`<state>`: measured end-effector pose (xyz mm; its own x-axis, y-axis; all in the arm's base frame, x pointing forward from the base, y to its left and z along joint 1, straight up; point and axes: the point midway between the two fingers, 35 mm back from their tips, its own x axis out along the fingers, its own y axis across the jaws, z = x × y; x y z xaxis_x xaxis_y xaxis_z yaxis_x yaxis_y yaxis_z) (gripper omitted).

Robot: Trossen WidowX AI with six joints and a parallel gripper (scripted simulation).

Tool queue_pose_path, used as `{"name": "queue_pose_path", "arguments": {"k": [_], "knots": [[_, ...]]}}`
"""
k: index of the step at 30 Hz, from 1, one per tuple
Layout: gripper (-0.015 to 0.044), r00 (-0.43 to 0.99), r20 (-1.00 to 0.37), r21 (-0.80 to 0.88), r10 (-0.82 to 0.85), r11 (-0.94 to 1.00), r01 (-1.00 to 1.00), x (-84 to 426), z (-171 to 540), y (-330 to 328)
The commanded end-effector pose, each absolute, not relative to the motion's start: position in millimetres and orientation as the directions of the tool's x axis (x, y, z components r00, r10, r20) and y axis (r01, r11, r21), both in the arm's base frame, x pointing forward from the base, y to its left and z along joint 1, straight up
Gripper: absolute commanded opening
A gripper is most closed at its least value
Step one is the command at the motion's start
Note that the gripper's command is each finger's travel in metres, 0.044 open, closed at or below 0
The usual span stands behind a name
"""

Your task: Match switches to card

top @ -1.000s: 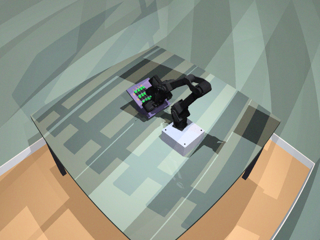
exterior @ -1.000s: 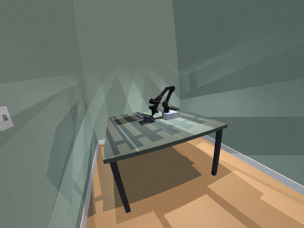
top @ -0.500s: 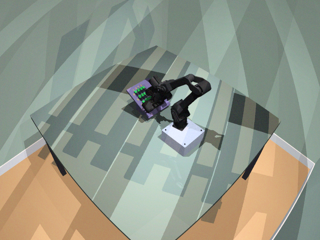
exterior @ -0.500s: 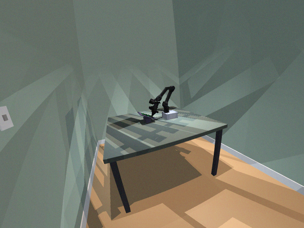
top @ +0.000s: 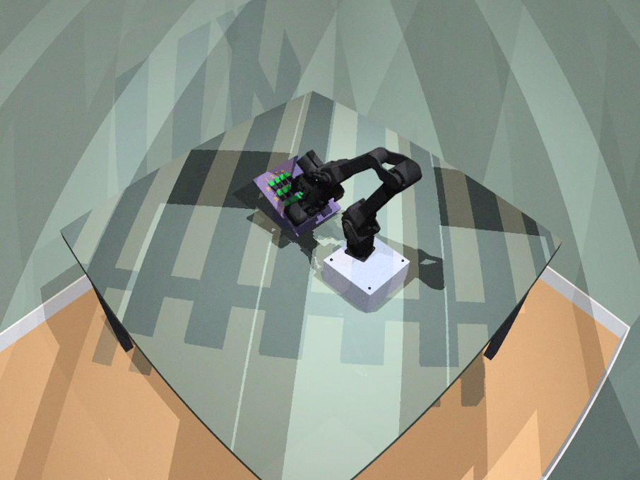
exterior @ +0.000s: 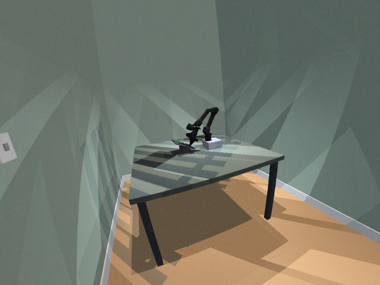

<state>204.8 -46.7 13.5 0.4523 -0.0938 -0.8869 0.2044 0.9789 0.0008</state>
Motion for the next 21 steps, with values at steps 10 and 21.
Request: {"name": "queue_pose_path", "arguments": {"k": [10, 21], "knots": [[0.0000, 0.433, -0.897, 0.001, -0.087, 0.980, 0.199, 178.6, 71.5, -41.9], [0.0000, 0.438, -0.894, -0.003, -0.092, 0.980, 0.199, 174.0, 64.4, -83.6]]}}
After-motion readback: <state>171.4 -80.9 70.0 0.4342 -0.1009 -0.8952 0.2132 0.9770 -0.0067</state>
